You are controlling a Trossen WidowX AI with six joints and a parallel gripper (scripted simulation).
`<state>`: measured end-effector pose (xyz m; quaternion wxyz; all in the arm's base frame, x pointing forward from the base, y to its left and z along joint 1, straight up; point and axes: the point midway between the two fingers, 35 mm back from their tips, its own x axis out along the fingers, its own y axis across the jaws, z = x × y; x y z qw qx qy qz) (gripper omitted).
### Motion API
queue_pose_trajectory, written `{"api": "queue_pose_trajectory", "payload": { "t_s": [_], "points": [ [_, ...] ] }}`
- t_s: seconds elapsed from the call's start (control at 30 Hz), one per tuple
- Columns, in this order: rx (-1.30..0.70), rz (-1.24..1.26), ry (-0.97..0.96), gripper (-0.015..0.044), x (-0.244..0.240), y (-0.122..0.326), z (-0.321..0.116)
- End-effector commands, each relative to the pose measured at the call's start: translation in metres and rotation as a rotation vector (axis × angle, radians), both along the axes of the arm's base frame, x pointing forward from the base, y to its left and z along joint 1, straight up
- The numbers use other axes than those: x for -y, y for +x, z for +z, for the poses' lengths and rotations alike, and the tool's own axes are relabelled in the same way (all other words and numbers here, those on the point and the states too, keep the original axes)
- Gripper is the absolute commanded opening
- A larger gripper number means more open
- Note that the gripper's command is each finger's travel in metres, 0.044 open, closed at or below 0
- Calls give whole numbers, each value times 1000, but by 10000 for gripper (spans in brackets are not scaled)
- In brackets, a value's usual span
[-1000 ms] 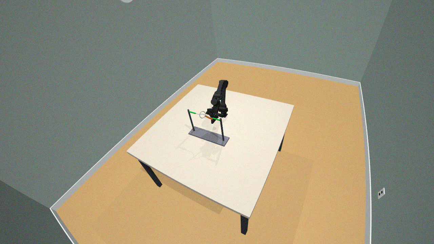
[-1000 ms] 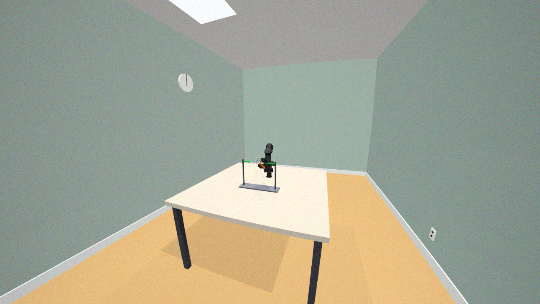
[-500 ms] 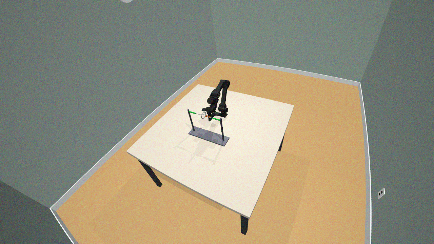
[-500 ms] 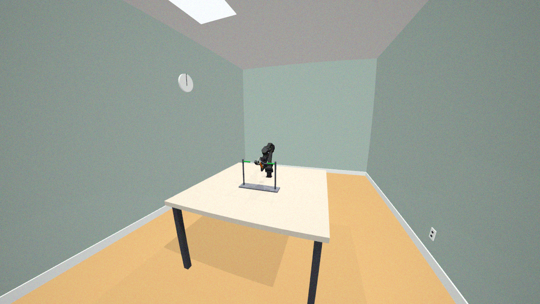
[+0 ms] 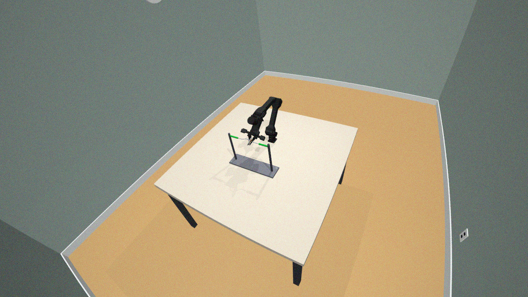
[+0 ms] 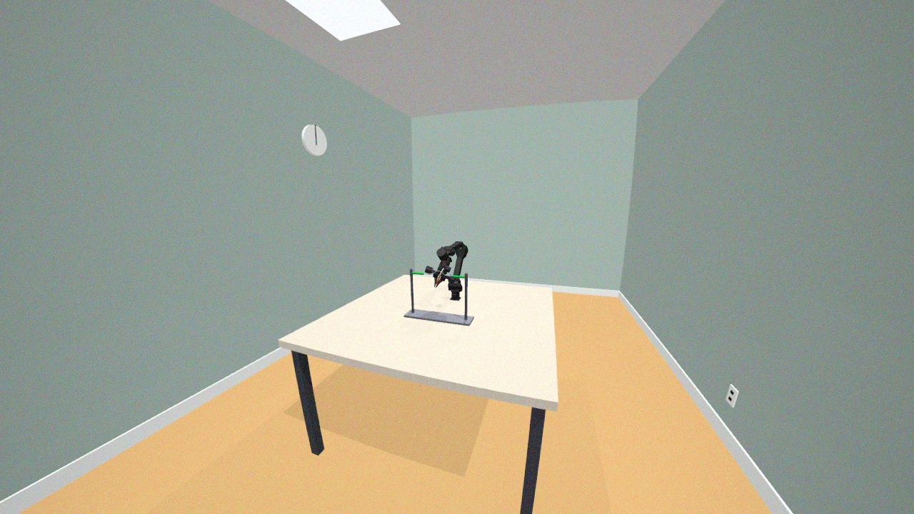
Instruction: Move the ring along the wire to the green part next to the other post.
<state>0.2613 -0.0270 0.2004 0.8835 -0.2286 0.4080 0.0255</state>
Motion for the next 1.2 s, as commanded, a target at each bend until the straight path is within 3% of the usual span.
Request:
{"api": "queue_pose_trajectory", "payload": {
  "t_s": [0.0,0.4,0.73,1.17],
  "points": [
    [1,68,-102,-150,10,3,8],
    [-12,152,-171,-150,14,2,6],
    [0,111,-29,-150,-6,-5,-10],
    [205,63,262,-150,-48,8,-41]
  ]
}}
